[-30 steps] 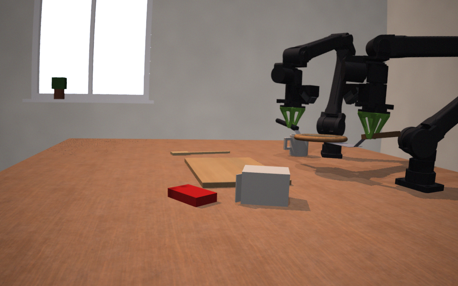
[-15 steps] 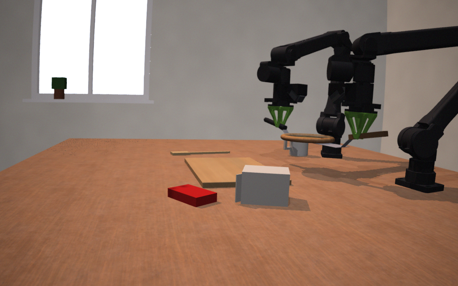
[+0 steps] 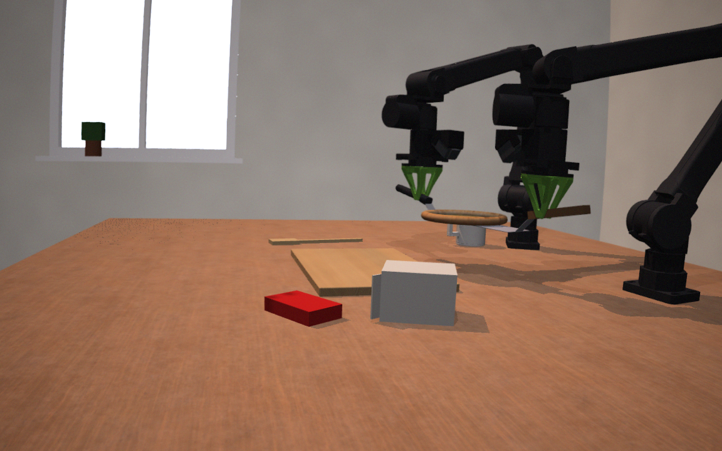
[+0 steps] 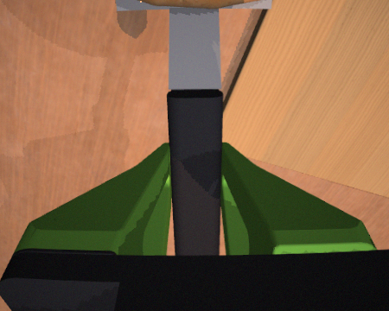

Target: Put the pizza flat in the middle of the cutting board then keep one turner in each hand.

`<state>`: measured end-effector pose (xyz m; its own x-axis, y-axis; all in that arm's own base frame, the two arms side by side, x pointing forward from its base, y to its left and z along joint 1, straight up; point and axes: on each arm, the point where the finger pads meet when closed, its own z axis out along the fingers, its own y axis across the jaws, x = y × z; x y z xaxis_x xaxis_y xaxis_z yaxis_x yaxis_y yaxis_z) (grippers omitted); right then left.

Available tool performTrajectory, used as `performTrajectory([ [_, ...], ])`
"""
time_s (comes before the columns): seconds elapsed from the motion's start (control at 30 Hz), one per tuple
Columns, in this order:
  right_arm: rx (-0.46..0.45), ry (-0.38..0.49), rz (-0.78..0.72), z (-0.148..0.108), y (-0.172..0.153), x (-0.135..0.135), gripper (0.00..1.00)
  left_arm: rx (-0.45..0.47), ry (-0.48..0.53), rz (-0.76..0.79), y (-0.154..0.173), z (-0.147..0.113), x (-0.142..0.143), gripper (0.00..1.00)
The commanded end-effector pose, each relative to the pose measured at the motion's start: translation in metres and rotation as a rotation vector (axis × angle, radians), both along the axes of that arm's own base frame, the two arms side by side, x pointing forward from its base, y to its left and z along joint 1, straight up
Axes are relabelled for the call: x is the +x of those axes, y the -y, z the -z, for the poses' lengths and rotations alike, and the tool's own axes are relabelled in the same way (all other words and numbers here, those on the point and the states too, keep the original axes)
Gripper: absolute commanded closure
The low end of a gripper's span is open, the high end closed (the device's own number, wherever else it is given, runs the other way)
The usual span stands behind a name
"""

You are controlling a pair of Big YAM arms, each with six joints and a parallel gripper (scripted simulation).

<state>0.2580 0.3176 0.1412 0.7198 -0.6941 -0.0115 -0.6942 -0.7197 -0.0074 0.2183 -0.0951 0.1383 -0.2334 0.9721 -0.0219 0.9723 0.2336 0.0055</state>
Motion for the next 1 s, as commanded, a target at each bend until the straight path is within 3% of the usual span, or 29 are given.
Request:
performTrajectory([
  [0.0, 0.058, 0.035, -0.016, -0.026, -0.018, 0.029, 0.94, -0.036, 0.083, -0.031, 0.011, -0.030, 0.039, 0.94],
  [0.37, 0.061, 0.036, -0.039, -0.029, -0.032, 0.064, 0.94, -0.038, 0.086, -0.055, 0.021, -0.031, 0.074, 0.94],
  [0.5, 0.077, 0.051, -0.040, -0.037, -0.033, 0.069, 0.94, -0.036, 0.077, -0.055, 0.022, -0.026, 0.073, 0.94],
  [0.67, 0.056, 0.025, -0.048, -0.026, -0.038, 0.087, 0.94, -0.036, 0.079, -0.064, 0.029, -0.028, 0.096, 0.94],
  [0.97, 0.077, 0.049, -0.053, -0.038, -0.050, 0.113, 0.94, -0.042, 0.085, -0.072, 0.039, -0.030, 0.119, 0.94],
])
